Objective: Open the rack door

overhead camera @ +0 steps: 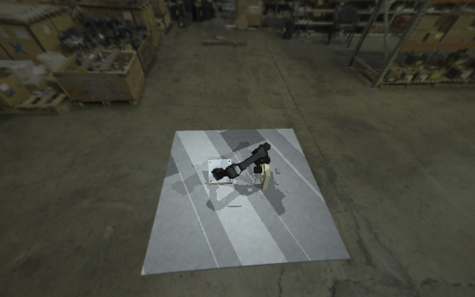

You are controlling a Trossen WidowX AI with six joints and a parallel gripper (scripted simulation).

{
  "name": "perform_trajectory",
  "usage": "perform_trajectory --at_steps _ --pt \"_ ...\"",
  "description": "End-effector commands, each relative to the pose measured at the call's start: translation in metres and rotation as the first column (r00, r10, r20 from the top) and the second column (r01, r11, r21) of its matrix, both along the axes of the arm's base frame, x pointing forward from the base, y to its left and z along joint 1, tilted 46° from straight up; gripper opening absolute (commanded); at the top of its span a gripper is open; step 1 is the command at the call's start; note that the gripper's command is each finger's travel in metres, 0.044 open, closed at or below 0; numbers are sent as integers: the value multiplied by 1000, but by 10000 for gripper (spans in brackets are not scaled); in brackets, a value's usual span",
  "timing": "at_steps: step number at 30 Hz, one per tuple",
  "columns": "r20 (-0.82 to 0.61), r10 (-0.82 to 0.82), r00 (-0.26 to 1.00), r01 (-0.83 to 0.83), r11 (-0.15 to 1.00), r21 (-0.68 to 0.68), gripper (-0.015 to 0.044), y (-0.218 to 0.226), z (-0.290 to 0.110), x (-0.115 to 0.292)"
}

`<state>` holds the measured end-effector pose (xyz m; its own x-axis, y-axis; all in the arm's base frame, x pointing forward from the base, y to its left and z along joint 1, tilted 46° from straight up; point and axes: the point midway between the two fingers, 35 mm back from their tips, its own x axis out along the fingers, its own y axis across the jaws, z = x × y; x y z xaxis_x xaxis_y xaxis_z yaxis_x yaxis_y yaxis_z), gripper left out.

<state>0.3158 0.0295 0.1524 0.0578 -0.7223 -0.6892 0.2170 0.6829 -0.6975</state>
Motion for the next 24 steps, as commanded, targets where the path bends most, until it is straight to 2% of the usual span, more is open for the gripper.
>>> perform_trajectory --at_steps 1,24 --pt "-18 0 1000 0 1000 -4 295 -5 -5 0" --pt "-89 -26 996 27 1000 10 295 -32 -31 1"
